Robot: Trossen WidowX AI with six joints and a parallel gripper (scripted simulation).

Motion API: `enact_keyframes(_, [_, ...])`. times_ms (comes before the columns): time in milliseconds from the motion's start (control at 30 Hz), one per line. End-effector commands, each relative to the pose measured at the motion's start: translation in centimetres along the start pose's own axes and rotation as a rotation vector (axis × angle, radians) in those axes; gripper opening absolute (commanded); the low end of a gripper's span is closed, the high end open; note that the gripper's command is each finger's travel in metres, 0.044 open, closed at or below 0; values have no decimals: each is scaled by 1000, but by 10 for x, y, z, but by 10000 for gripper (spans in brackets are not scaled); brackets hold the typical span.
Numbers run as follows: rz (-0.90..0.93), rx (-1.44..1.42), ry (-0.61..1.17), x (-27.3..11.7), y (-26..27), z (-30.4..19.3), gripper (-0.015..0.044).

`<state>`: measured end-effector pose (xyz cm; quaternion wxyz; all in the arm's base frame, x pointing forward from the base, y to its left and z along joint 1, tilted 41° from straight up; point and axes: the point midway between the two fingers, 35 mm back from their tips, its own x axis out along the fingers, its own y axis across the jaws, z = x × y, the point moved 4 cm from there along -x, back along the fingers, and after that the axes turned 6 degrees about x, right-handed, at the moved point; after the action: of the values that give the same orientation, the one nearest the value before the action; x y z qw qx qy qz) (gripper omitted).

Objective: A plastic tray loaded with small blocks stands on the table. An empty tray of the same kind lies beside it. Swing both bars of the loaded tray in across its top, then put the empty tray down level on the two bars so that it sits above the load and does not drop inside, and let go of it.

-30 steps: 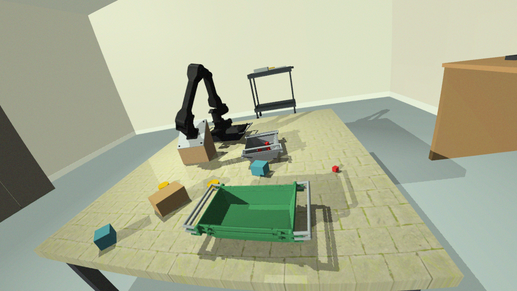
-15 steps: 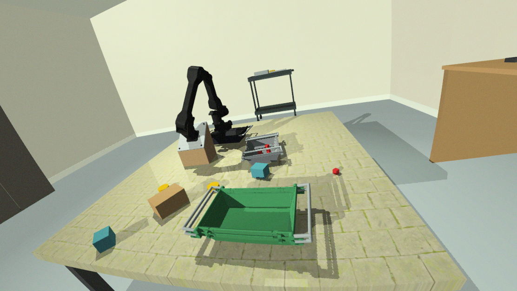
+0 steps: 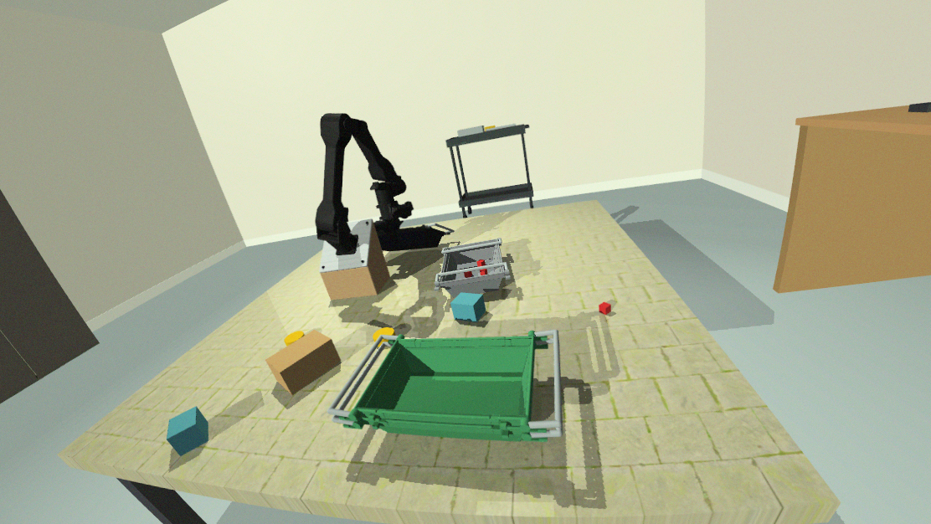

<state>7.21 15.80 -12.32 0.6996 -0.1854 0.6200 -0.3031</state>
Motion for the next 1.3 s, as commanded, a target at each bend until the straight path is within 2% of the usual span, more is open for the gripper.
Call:
enact_keyframes(0, [35,11,3,-15,5,0,0])
enact_keyframes(667, [36,11,3,-18,9,1,0])
enact_keyframes(1267, [41,12,3,-62,66,9,0])
